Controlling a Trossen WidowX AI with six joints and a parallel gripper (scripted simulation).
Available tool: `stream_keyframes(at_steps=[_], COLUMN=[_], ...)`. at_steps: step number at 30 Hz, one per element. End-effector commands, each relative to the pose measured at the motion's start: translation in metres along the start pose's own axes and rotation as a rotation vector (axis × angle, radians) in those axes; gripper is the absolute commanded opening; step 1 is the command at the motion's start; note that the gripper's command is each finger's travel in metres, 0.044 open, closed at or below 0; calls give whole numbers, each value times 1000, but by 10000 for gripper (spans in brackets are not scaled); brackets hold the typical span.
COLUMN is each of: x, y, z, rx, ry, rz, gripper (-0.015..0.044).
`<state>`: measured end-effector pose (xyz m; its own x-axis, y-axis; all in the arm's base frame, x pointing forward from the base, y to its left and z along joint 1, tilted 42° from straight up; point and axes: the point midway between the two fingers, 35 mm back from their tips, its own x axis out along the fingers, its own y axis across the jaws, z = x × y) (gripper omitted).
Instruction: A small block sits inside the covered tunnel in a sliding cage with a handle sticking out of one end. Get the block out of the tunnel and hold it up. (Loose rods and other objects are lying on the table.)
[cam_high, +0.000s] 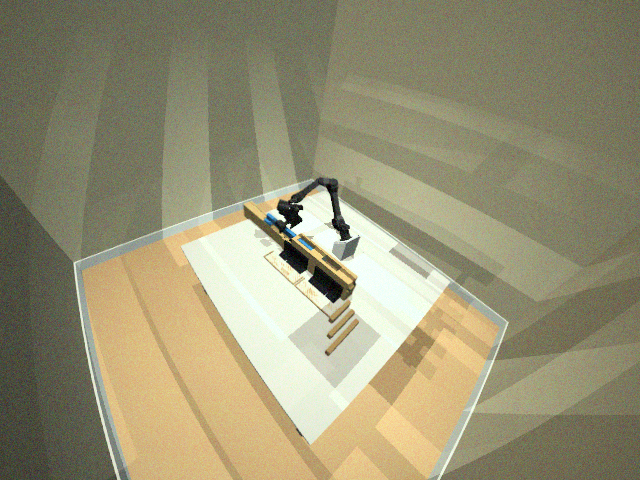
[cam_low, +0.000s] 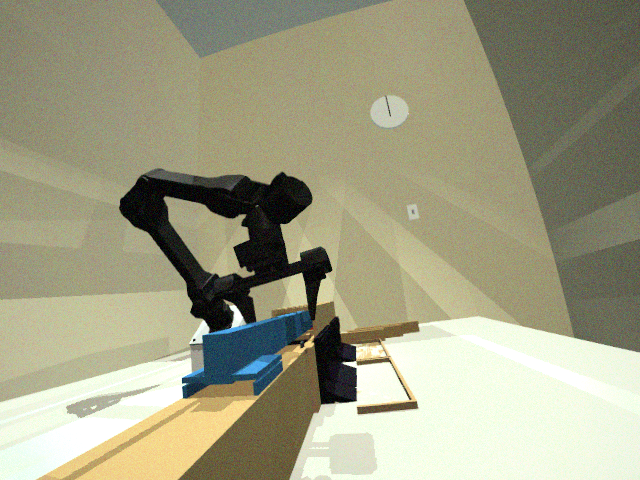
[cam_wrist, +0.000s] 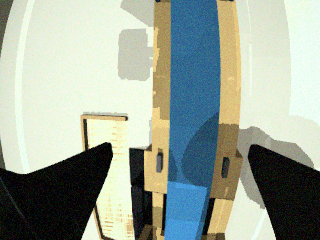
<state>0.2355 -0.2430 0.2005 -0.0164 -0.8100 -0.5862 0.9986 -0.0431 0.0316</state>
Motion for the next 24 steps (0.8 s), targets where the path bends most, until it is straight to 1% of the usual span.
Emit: stream_keyframes(at_steps=[1,6,7,20,24], x=[7,14,9,9,9], y=[-1,-3,-2,-2,-2], z=[-3,-5,-1,-1,-1], rx=[-5,-6,1,1,1], ry=[5,4,-2,-2,-2], rz=[3,3,1,1,1], gripper=[440,440,414,72,46])
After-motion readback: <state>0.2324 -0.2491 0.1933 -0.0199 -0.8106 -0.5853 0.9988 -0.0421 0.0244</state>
